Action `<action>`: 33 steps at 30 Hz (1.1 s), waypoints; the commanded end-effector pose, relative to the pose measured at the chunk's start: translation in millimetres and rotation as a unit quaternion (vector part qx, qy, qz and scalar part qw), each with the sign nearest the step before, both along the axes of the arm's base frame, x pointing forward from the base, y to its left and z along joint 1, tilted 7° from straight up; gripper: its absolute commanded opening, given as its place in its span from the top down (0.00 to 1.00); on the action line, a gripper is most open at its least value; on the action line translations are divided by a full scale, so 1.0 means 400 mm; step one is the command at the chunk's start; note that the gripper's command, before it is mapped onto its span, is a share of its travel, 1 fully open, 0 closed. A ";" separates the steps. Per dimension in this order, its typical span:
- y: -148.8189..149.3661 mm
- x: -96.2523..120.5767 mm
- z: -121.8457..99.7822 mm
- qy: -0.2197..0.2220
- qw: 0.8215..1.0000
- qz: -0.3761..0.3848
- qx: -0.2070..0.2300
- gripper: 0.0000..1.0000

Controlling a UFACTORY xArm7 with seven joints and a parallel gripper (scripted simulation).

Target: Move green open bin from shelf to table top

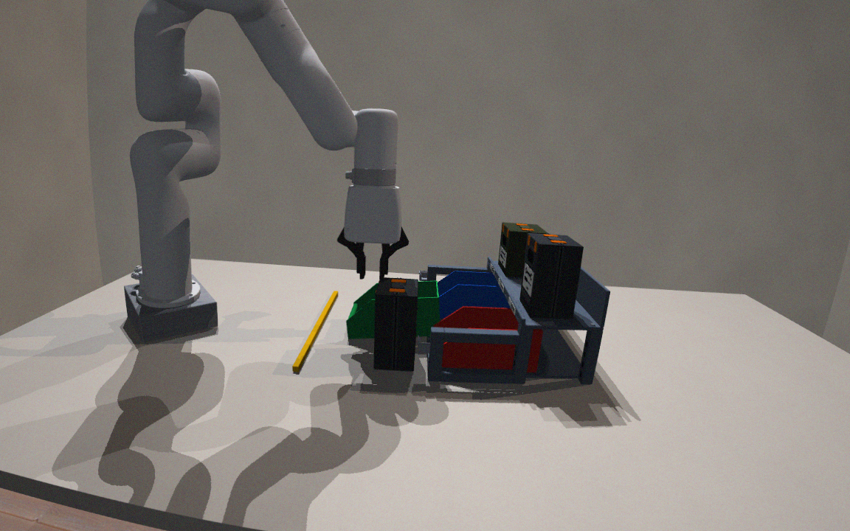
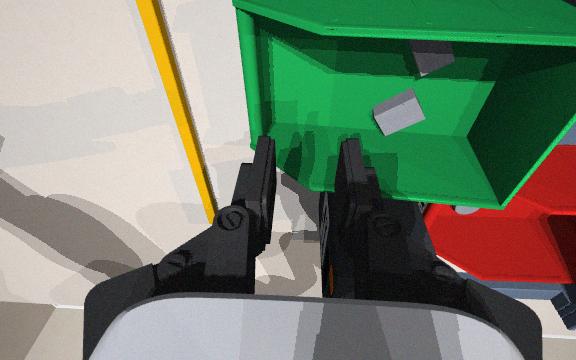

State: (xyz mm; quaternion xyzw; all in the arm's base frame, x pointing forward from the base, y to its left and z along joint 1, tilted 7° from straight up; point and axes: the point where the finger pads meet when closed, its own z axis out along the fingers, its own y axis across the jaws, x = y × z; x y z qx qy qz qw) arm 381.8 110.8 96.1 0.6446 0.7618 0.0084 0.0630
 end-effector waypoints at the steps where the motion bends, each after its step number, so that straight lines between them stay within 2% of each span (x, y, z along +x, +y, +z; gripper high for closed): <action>1: 0.005 0.010 0.002 0.002 1.000 0.001 -0.002 0.67; 9: 0.005 0.010 0.002 0.002 1.000 0.001 -0.002 0.67; 14: 0.023 0.100 0.037 0.002 1.000 0.001 -0.002 0.67; 26: 0.023 0.100 0.037 0.002 1.000 0.001 -0.002 0.67; 31: 0.041 0.191 0.073 0.002 1.000 0.001 -0.002 0.67; 33: 0.041 0.191 0.073 0.002 1.000 0.001 -0.002 0.67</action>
